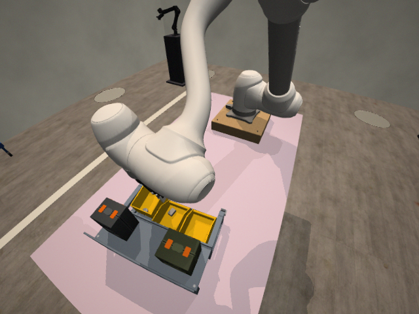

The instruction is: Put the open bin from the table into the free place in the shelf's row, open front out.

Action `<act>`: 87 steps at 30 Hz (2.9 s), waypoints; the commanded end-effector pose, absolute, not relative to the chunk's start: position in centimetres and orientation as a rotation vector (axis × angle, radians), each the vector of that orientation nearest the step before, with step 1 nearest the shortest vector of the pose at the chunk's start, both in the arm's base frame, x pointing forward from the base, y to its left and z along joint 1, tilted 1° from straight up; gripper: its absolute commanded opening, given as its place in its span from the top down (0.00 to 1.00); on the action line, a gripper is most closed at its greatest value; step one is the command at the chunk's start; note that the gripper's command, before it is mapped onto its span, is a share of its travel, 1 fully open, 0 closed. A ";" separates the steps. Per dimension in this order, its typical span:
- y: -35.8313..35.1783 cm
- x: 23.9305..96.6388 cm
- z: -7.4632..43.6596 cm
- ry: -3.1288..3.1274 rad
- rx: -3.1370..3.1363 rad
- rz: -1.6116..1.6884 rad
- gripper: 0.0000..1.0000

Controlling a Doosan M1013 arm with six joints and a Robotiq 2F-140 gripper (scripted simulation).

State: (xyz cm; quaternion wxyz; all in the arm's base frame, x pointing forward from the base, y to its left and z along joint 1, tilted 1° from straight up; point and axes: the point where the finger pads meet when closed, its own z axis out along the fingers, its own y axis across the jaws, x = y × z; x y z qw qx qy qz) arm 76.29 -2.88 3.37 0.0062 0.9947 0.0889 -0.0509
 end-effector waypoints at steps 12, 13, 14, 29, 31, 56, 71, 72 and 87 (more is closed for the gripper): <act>-2.9 76.3 3.4 0.278 3.113 -0.159 1.00; -2.9 76.3 3.4 0.278 3.113 -0.159 1.00; -2.9 76.3 3.4 0.278 3.113 -0.159 1.00; -2.9 76.3 3.4 0.278 3.113 -0.159 1.00; -2.9 76.3 3.4 0.278 3.113 -0.159 1.00; -2.8 76.7 3.4 0.278 3.114 -0.152 1.00; -2.7 77.4 3.3 0.279 3.115 -0.139 1.00; -2.7 77.5 3.3 0.279 3.115 -0.138 1.00; -2.6 78.1 3.3 0.279 3.116 -0.128 1.00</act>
